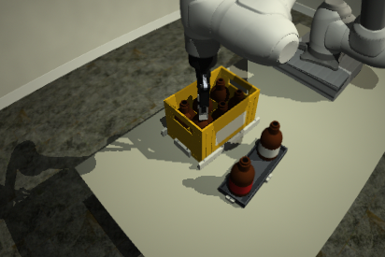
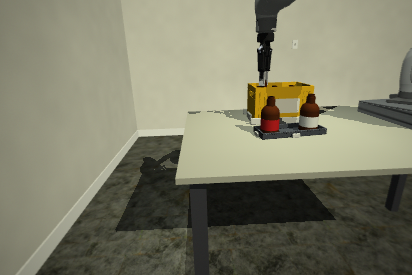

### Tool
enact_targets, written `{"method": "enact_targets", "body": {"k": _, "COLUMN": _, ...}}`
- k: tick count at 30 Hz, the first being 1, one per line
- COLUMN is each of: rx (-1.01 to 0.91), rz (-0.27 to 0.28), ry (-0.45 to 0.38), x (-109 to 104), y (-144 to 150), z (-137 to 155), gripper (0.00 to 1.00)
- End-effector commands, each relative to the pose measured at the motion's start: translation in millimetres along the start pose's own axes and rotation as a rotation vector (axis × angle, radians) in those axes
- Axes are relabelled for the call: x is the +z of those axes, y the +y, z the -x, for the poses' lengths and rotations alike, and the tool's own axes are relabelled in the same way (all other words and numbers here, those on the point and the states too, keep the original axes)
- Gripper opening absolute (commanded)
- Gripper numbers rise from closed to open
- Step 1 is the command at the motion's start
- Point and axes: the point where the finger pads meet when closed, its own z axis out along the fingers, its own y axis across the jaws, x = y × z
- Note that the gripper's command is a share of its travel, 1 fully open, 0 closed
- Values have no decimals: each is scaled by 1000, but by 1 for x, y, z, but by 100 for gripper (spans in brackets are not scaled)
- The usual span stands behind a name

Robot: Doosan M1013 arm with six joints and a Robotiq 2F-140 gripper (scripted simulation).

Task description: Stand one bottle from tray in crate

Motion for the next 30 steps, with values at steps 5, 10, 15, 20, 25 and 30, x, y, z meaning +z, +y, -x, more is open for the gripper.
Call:
{"method": "enact_targets", "body": {"k": 5, "rx": 0, "rz": 0, "ry": 0, "x": 9, "y": 0, "z": 0, "gripper": 0}}
{"method": "enact_targets", "body": {"k": 10, "rx": 0, "rz": 0, "ry": 0, "x": 13, "y": 0, "z": 0, "gripper": 0}}
{"method": "enact_targets", "body": {"k": 15, "rx": 0, "rz": 0, "ry": 0, "x": 16, "y": 0, "z": 0, "gripper": 0}}
{"method": "enact_targets", "body": {"k": 20, "rx": 0, "rz": 0, "ry": 0, "x": 18, "y": 0, "z": 0, "gripper": 0}}
{"method": "enact_targets", "body": {"k": 25, "rx": 0, "rz": 0, "ry": 0, "x": 19, "y": 0, "z": 0, "gripper": 0}}
{"method": "enact_targets", "body": {"k": 30, "rx": 0, "rz": 0, "ry": 0, "x": 19, "y": 0, "z": 0, "gripper": 0}}
